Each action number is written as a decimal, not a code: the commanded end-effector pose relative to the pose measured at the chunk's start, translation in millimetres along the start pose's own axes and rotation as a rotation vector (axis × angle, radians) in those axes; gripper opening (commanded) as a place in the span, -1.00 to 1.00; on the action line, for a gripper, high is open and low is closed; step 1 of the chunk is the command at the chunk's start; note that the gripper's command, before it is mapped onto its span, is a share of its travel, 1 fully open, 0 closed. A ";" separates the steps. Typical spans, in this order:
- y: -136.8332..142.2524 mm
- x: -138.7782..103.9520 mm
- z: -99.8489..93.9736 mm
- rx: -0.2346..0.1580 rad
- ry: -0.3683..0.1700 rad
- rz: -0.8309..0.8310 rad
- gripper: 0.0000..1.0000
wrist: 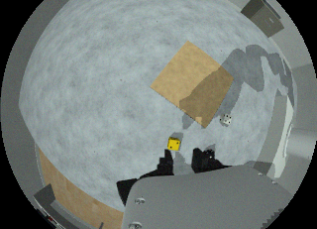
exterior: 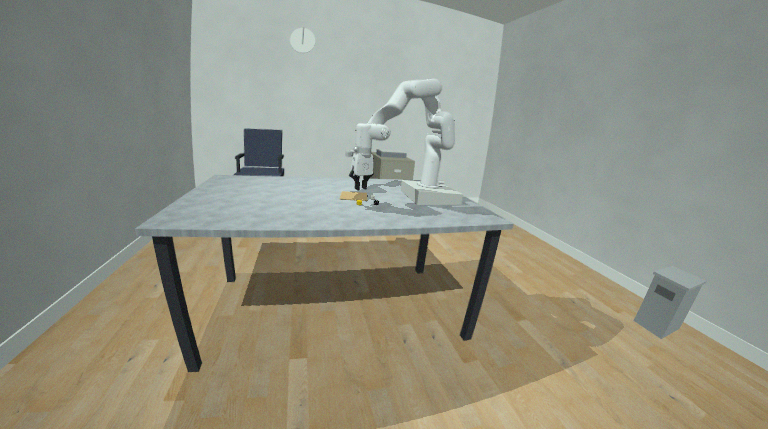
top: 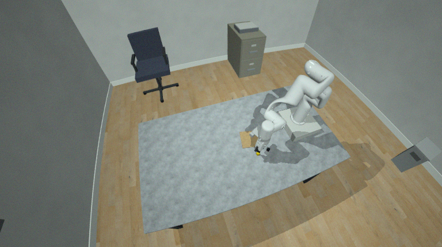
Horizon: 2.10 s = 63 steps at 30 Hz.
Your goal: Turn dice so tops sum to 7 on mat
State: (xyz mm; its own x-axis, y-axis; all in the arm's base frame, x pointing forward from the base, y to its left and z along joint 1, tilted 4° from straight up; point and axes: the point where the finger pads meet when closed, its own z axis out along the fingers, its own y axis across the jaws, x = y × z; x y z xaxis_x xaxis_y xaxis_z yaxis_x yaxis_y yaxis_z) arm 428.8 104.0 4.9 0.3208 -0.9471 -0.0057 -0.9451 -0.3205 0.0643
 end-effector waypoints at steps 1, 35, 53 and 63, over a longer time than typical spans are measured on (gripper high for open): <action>-1.3 0.1 0.1 0.004 0.000 0.000 -0.28; -1.4 0.9 39.7 0.004 0.000 0.000 -0.28; -1.4 1.1 50.1 0.004 0.000 0.000 -0.28; -1.4 1.1 50.3 0.004 0.000 0.000 -0.28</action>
State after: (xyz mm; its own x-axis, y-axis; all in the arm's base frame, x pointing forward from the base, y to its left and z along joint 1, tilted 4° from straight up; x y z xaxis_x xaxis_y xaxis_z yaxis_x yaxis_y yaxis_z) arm 425.9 102.3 -46.4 0.3209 -0.9471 -0.0058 -0.9450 -0.3206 0.0641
